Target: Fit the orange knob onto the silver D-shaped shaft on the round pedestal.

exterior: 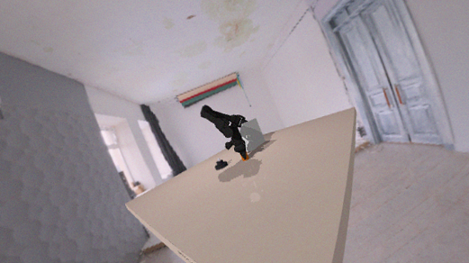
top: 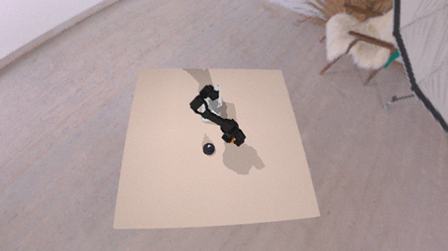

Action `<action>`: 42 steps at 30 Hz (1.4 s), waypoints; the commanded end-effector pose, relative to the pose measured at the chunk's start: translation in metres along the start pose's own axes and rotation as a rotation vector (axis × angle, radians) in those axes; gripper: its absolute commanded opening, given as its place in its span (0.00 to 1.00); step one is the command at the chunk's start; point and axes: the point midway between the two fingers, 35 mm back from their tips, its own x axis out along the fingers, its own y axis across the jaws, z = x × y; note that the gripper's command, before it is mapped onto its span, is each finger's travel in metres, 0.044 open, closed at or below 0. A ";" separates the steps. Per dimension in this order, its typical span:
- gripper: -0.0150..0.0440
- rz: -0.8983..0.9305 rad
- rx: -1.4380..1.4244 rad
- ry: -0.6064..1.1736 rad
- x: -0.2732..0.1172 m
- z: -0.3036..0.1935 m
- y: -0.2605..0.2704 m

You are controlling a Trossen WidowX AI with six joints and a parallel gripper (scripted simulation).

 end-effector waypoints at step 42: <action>0.25 0.013 -0.007 0.005 -0.091 0.000 0.012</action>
